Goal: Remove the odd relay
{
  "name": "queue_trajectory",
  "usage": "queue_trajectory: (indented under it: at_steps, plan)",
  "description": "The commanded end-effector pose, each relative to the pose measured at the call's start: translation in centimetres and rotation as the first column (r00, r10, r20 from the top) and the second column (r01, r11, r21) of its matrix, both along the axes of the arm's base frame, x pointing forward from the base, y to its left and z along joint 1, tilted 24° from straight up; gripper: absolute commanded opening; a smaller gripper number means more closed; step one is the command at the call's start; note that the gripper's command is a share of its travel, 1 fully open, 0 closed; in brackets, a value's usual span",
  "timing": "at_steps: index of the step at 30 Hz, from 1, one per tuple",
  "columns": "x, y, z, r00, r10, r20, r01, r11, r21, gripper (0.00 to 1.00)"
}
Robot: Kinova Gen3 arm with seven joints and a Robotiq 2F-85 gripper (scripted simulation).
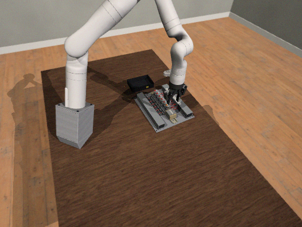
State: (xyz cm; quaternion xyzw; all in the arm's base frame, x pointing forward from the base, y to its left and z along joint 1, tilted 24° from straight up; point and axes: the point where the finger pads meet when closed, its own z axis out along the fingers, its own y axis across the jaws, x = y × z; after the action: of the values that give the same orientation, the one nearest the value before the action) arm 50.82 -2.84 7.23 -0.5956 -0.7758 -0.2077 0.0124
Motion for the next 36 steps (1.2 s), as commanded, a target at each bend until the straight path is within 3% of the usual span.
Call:
queue_trajectory:
  at_steps: [1, 15, 36]
  plan:
    - [-0.4, 1.4, 0.5, 1.0, -0.001, 0.002, 0.001, 1.0, -0.001, 0.61]
    - [-2.1, 6.8, 2.1, 1.0, -0.001, 0.002, 0.001, 1.0, 0.0, 0.61]
    - [-2.2, 7.2, 2.2, 1.0, -0.001, 0.002, 0.001, 1.0, 0.0, 0.61]
